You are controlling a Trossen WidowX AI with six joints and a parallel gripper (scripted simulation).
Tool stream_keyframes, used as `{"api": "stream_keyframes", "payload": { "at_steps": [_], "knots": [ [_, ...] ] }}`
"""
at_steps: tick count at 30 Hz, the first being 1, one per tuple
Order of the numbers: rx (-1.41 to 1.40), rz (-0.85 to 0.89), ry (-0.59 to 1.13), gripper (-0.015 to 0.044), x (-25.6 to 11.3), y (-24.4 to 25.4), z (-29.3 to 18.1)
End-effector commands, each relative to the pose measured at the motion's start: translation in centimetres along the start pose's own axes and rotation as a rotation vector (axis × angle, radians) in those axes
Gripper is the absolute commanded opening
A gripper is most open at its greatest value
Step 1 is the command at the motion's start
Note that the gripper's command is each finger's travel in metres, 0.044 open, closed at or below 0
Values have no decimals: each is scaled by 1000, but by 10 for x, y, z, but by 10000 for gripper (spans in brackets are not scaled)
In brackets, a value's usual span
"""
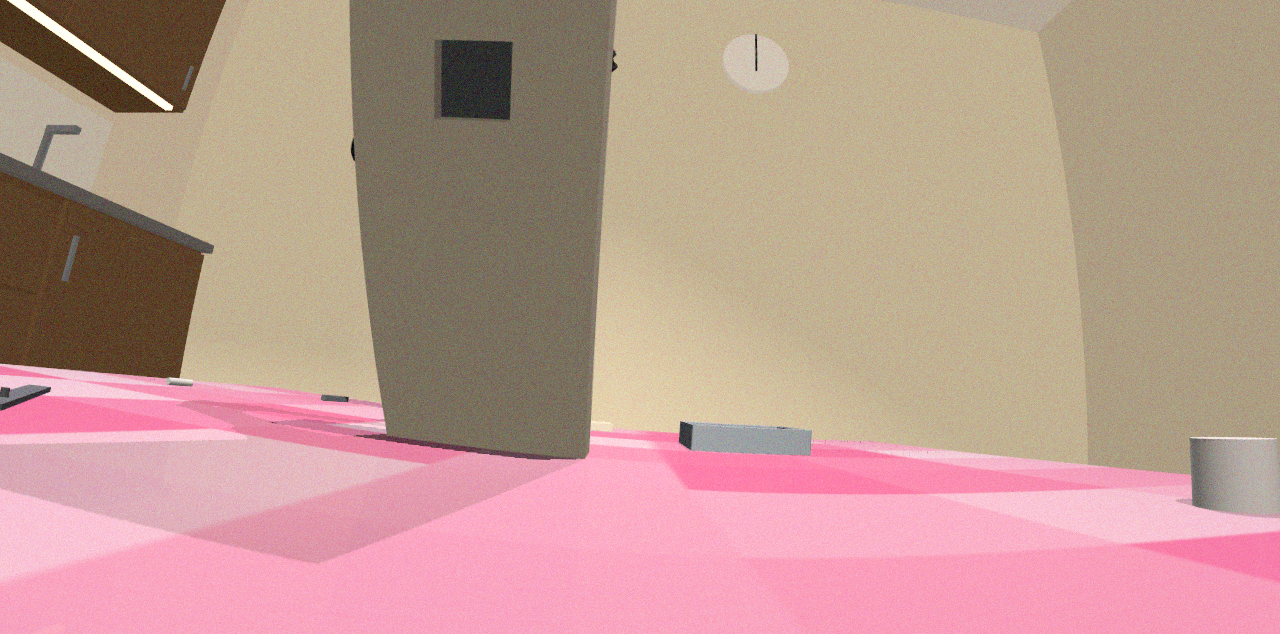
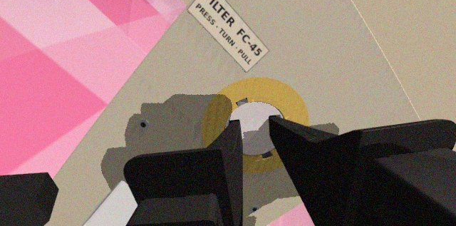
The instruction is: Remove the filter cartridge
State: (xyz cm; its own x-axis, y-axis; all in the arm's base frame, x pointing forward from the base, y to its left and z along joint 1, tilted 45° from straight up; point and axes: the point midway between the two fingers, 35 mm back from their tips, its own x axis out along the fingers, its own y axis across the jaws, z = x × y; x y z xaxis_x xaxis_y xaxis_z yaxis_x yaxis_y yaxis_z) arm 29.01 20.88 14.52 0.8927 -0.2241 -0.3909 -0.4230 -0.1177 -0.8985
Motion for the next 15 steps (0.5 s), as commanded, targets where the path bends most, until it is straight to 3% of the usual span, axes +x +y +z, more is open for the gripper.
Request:
{"api": "stream_keyframes", "payload": {
  "at_steps": [1, 15],
  "knots": [
    [149, 9, 4, 0, 6, 0, -2],
    [635, 8, 7, 0, 7, 0, -2]
  ]
}}
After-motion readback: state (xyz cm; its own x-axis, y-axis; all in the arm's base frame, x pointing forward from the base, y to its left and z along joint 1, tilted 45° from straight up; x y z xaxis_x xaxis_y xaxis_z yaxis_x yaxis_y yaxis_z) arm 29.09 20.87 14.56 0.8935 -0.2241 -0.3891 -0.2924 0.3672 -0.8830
